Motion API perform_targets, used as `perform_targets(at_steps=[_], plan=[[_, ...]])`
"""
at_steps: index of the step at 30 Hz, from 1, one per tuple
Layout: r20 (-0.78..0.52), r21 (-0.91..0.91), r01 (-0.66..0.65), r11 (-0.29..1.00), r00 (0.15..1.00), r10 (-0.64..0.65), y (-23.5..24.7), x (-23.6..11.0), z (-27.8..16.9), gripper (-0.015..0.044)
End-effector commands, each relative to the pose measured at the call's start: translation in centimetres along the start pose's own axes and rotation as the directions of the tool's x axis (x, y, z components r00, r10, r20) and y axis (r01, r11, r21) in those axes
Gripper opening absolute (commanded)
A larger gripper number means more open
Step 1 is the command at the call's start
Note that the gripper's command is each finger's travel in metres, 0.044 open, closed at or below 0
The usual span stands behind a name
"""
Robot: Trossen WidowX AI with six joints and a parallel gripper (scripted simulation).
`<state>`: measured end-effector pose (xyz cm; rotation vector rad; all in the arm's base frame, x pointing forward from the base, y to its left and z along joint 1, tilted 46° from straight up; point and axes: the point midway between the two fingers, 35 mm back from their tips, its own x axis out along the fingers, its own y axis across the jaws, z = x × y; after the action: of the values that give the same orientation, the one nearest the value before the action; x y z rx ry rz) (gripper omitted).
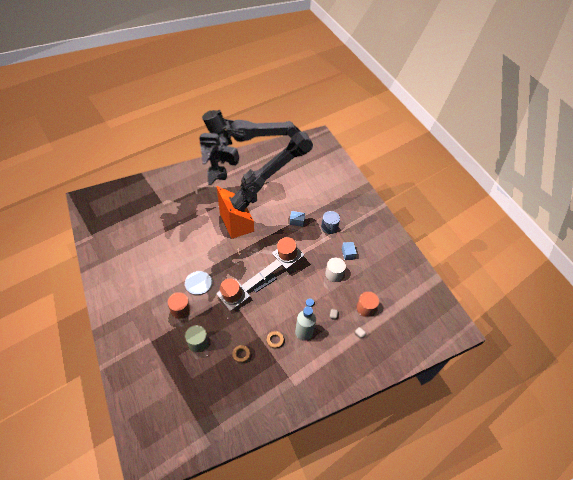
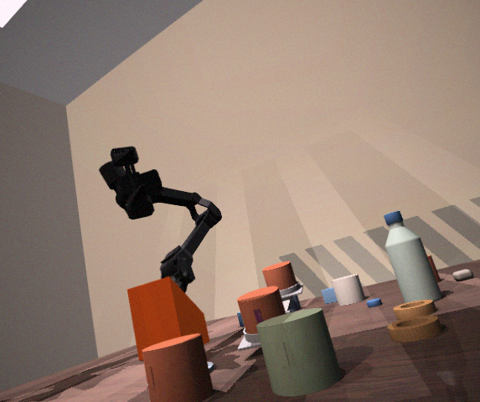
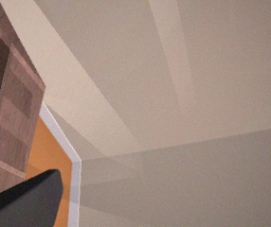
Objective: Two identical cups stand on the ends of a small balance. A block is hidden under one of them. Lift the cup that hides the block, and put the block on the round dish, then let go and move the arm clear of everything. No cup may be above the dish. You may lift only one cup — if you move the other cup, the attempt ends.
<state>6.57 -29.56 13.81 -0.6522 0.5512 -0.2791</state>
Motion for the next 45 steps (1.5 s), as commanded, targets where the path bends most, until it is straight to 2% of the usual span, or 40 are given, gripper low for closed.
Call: perform_targets(at_steps=[1, 13, 27, 34, 41, 45], plan=[[0.034, 0.106, -0.089, 0.99, 0.996, 0.086, 1.5, 1.4, 0.3, 0.044], [0.161, 0.357, -0.37, 0.857, 0.929, 0.334, 6.6, 4.6, 2.5, 0.044], [0.312, 0.556, -0.644, 0.526, 0.748, 0.586, 12.5, 6.3, 5.9, 0.044], [0.381, 0.618, -0.722, 0.311, 0.621, 0.684, 15.1, 6.3, 7.8, 0.044], [0.443, 0.659, -0.747, 0.088, 0.481, 0.757, 17.3, 5.9, 9.7, 0.044], [0.449, 0.662, -0.746, 0.067, 0.466, 0.762, 17.5, 5.8, 9.8, 0.044]])
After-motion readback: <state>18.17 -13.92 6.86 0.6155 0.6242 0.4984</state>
